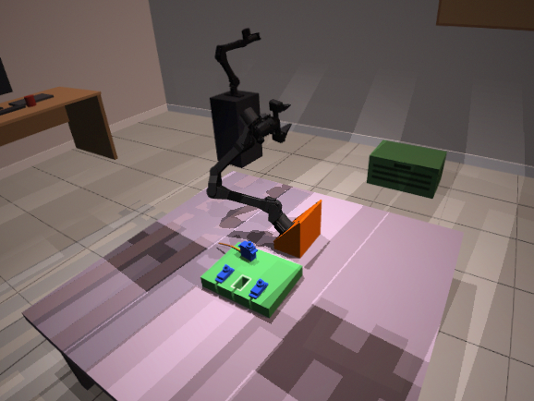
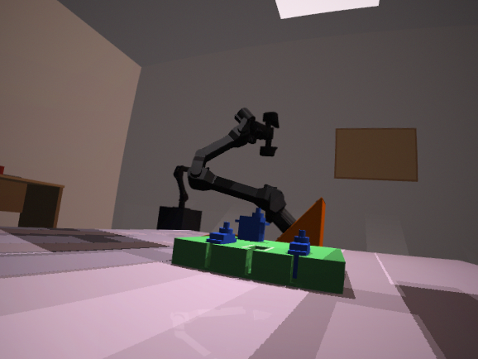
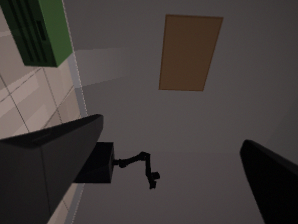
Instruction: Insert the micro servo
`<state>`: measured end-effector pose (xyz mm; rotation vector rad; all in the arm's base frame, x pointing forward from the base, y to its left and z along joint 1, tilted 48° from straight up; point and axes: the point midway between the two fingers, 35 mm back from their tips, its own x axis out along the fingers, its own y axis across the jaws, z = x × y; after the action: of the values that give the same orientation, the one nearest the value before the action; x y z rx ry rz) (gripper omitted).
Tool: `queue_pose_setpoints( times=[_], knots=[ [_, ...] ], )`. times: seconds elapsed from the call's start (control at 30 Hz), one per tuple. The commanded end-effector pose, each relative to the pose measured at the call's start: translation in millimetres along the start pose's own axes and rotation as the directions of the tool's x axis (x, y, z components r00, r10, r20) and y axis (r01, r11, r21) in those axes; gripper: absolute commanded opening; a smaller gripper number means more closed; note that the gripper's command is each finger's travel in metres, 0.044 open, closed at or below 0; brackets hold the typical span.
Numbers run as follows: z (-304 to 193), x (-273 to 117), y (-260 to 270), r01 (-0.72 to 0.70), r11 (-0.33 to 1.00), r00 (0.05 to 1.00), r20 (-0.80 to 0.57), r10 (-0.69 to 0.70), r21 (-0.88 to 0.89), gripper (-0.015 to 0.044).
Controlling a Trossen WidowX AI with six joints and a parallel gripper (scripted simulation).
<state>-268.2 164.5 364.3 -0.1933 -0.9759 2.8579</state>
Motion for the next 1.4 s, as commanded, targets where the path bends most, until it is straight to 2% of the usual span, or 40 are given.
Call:
queue_pose_setpoints(
  times=[0.0,0.3,0.63,1.0,1.37],
  knots=[
    [-22.2,-0.8,-6.9,0.035,0.993,0.997,-0.079,-0.026,0.114,0.0440],
    [-62.4,-11.2,-21.2,0.150,0.938,0.971,-0.225,-0.080,0.313,0.0440],
    [-110.2,-30.0,-32.9,0.331,0.791,0.908,-0.403,-0.118,0.515,0.0440],
    [-157.4,-57.6,-39.2,0.541,0.545,0.809,-0.574,-0.129,0.640,0.0440],
    [-201.2,-94.1,-39.5,0.731,0.232,0.675,-0.729,-0.112,0.642,0.0440]
  ],
)
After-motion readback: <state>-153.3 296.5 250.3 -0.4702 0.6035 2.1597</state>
